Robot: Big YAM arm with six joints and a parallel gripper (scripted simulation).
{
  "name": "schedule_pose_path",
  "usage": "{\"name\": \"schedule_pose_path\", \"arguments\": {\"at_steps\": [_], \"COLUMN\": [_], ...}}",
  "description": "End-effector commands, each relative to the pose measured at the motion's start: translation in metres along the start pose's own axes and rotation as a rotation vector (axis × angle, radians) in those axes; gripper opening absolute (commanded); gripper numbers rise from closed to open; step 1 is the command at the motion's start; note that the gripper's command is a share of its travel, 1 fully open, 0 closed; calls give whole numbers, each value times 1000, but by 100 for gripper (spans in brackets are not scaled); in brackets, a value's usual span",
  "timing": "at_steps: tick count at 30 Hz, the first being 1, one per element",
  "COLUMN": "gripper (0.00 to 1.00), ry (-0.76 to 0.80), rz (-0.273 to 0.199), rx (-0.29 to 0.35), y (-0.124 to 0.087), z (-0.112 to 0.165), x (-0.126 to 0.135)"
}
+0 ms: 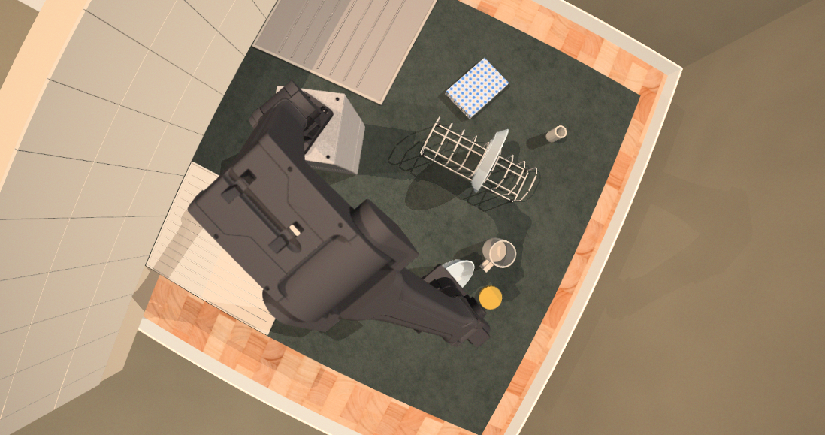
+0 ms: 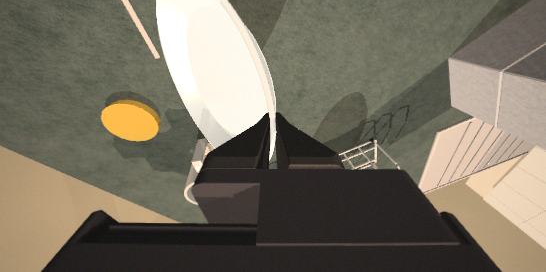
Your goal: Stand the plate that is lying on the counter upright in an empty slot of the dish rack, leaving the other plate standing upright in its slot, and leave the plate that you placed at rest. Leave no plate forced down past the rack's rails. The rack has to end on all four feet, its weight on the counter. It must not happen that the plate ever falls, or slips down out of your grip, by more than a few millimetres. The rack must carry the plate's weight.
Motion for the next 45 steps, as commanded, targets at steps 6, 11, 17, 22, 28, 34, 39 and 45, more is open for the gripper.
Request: {"name": "schedule_pose_path", "arguments": {"at_steps": [6, 11, 17, 22, 28, 34, 39, 45], "gripper": [0, 0, 0, 0, 0, 0, 0, 0], "ry": [4, 4, 4, 4, 4, 5, 5, 5], "rz": [0, 0, 0, 0, -5, -35, -45, -45], "rx": [-2, -2, -2, -2, -1, 1, 2, 2], "y": [-3, -3, -3, -4, -7, -23, -31, -34], "z": [5, 5, 5, 5, 5, 5, 5, 5], "x": [12, 12, 12, 12, 12, 15, 16, 15]}}
Point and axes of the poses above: the point where the finger pads meet when closed, its own y axis out along the fingers, its own x axis across the jaws, z = x × y, the point moved 5 cm from there along -y, back along the fingers, and after that the axes turned 4 degrees about y, right-handed, at the moved point
